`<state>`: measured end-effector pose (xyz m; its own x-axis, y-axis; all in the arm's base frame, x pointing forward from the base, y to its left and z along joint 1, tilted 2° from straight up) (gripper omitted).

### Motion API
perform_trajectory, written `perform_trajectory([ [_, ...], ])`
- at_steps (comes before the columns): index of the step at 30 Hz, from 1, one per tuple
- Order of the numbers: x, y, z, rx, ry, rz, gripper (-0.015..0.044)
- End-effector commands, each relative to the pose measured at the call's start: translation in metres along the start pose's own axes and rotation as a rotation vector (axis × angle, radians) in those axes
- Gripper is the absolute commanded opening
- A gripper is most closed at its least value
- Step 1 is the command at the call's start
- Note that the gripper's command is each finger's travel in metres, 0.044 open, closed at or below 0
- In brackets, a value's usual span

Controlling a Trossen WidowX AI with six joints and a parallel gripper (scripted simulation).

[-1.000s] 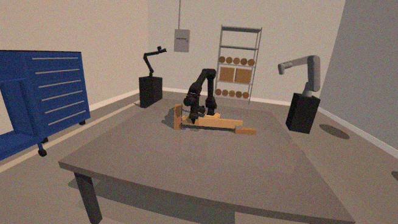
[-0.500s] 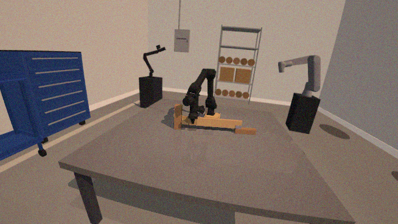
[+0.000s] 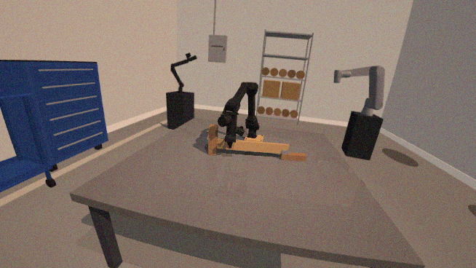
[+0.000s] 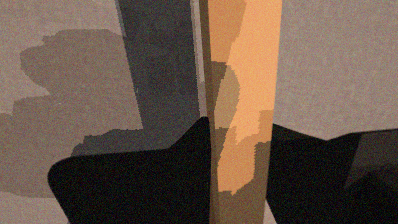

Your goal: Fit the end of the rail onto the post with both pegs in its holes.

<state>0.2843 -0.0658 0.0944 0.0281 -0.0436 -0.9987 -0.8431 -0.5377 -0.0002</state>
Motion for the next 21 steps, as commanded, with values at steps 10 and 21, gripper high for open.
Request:
perform_trajectory([
  [10,0.000,0.000,0.000,0.000,0.000,0.000,0.0394],
  [21,-0.023,-0.007,0.023,0.000,0.002,-0.003,0.0440],
])
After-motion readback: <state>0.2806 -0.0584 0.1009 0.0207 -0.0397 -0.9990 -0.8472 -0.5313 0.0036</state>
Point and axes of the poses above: the point midway between the two fingers, 35 mm back from their tips, its own x axis out along the fingers, its own y axis across the jaws, z = x × y, the point moved 4 cm from there along -x, back along the fingers, and after that the axes turned 15 degrees about -x, right-handed, at the moved point
